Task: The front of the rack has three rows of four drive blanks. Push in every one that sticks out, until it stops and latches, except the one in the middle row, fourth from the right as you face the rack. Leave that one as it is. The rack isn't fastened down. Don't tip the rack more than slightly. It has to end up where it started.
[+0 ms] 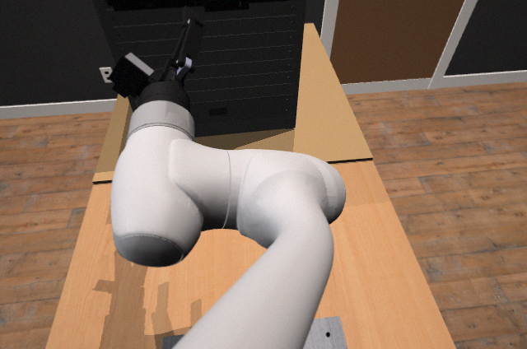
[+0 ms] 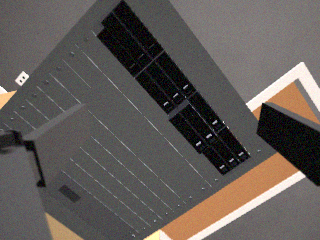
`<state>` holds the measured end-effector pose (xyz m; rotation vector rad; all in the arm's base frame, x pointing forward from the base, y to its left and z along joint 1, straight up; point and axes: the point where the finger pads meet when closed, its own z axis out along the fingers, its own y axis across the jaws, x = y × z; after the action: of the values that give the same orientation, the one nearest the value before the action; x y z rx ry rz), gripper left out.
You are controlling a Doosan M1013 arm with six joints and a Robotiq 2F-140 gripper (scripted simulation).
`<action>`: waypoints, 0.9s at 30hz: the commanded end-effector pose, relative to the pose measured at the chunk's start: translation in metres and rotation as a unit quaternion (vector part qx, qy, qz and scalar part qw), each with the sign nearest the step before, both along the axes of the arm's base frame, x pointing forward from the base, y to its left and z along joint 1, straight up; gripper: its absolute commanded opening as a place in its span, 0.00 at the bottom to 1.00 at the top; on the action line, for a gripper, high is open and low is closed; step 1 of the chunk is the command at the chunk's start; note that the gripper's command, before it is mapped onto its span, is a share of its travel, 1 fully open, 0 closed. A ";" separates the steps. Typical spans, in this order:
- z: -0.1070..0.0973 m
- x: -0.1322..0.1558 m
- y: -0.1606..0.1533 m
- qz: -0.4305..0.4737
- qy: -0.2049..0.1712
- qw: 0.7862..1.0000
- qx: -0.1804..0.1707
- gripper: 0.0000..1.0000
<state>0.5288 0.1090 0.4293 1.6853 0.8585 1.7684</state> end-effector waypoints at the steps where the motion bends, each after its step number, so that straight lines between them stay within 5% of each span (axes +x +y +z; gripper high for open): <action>1: 0.000 0.005 -0.001 -0.005 -0.003 0.999 -0.051 1.00; 9: -0.001 0.015 -0.002 -0.005 -0.008 0.988 -0.154 1.00; 27: -0.004 0.027 -0.005 -0.004 -0.015 0.958 -0.285 1.00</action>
<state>0.5552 0.1042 0.4250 1.2816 1.1987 1.3668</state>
